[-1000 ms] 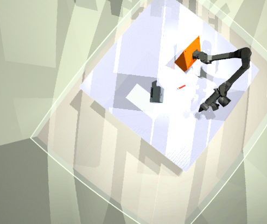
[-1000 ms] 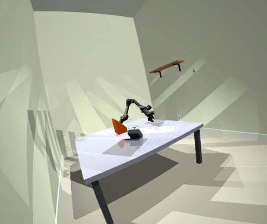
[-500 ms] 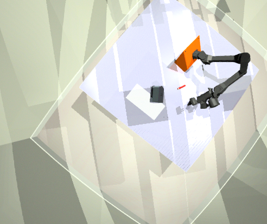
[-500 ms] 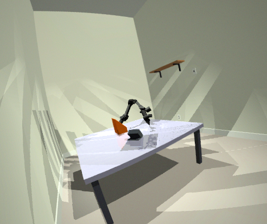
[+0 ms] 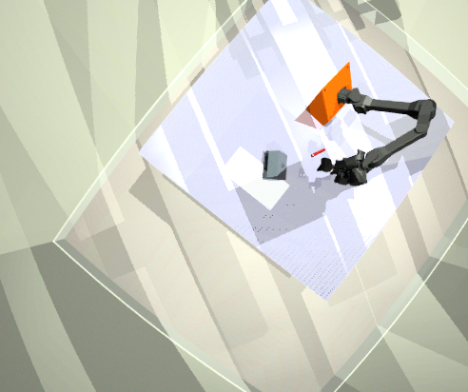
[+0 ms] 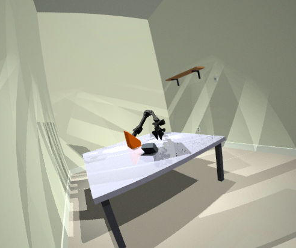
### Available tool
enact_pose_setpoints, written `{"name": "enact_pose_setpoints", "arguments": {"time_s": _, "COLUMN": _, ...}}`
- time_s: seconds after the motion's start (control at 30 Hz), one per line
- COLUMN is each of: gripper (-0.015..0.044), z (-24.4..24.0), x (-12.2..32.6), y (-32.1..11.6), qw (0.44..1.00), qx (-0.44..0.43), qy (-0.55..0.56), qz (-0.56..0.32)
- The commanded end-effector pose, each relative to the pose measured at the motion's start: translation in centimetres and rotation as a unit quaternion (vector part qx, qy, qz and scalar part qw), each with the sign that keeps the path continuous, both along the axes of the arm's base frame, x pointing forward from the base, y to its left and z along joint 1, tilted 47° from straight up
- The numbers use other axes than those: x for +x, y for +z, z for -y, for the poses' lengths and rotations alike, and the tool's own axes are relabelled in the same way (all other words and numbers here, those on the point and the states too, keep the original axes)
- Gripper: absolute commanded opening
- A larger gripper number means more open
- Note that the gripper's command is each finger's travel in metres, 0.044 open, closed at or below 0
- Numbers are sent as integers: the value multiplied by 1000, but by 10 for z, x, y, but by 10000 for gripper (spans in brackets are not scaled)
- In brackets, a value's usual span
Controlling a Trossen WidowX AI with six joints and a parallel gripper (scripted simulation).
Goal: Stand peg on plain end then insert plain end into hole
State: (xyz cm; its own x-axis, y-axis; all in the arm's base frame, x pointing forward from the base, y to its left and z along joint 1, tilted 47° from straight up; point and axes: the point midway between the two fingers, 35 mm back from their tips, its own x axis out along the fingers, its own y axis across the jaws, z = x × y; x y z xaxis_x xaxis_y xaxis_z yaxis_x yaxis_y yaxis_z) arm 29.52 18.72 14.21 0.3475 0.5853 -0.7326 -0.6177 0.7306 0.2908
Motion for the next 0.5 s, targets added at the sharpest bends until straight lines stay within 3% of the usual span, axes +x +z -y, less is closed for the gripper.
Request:
{"name": "enact_pose_setpoints", "arguments": {"time_s": 0.0, "gripper": 440, "z": 10, "x": 0, "y": -9, "qw": 999, "qx": 9, "qy": -21, "qz": -48}}
{"name": "enact_pose_setpoints", "arguments": {"time_s": 0.47, "gripper": 440, "z": 48, "x": -11, "y": -41, "qw": 965, "qx": 51, "qy": -109, "qz": -232}}
